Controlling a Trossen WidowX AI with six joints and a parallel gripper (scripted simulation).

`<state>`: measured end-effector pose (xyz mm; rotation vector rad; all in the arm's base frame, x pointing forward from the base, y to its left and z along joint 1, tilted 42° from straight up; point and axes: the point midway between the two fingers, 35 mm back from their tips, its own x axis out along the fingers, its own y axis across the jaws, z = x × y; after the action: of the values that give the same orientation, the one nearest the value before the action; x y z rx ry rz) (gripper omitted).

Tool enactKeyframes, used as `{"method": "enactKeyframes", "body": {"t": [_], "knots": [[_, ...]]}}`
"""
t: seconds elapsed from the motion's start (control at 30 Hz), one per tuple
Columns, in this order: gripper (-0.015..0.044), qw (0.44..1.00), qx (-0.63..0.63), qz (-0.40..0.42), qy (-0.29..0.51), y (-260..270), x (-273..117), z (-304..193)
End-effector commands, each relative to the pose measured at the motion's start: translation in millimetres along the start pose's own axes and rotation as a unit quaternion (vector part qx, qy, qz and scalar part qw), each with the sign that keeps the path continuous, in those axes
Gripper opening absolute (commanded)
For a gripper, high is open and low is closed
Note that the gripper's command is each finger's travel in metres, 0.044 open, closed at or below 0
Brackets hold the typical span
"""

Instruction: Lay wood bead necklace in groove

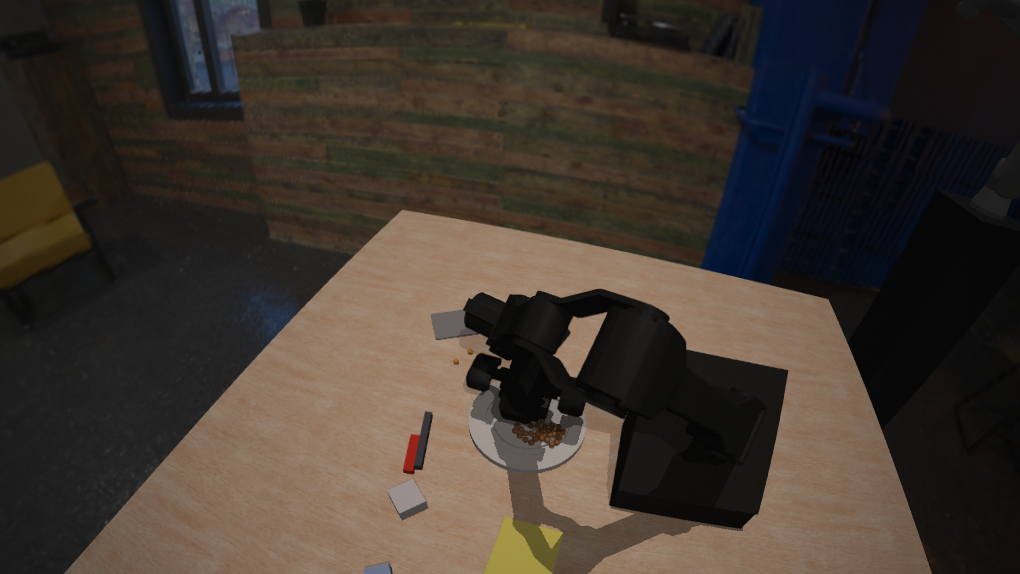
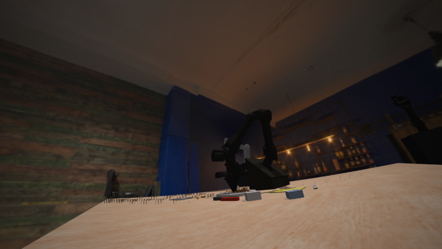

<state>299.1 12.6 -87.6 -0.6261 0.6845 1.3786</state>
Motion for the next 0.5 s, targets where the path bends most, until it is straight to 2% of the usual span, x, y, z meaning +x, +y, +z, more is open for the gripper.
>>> {"method": "enactKeyframes", "body": {"t": [0.0, 0.47], "knots": [[0.0000, 1.000, 0.000, 0.000, 0.000, -0.2, -0.2, 0.0], [0.0000, 1.000, 0.001, 0.000, -0.001, 0.2, -2.0, 0.3]]}}
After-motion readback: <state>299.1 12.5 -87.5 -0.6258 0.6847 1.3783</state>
